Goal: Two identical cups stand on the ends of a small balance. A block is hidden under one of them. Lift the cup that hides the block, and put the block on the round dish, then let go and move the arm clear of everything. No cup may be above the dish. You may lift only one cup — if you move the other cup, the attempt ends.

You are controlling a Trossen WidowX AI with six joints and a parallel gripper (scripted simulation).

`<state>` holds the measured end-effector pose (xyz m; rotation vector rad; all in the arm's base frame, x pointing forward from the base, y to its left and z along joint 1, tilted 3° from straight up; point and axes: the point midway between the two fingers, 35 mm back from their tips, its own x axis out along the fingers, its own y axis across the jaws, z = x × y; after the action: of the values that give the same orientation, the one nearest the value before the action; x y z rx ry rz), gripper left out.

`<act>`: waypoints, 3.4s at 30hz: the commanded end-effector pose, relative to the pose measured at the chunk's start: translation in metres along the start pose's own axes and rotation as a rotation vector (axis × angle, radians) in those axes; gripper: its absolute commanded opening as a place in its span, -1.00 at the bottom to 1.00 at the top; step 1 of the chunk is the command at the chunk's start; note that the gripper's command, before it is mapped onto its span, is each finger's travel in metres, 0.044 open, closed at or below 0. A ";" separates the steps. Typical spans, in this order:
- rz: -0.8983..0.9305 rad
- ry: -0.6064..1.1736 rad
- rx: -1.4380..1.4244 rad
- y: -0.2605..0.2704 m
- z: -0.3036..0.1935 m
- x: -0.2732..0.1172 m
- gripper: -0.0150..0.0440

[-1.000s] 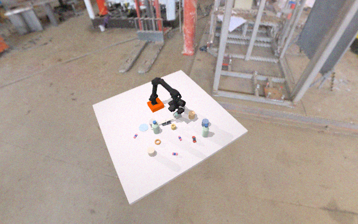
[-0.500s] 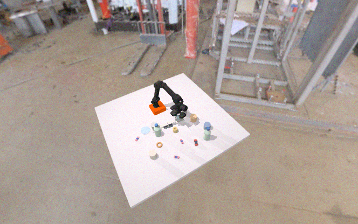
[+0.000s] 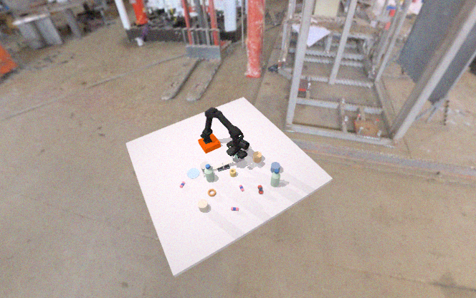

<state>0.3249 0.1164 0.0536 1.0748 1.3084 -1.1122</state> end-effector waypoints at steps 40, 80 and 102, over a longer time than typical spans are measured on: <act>0.022 -0.011 0.039 0.003 0.074 -0.084 -0.49; 0.018 -0.043 -0.007 -0.128 0.320 -0.010 -0.49; -0.011 -0.031 0.008 -0.154 0.337 0.042 -0.49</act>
<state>0.2249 -0.2395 0.0167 1.0633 1.2939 -1.1402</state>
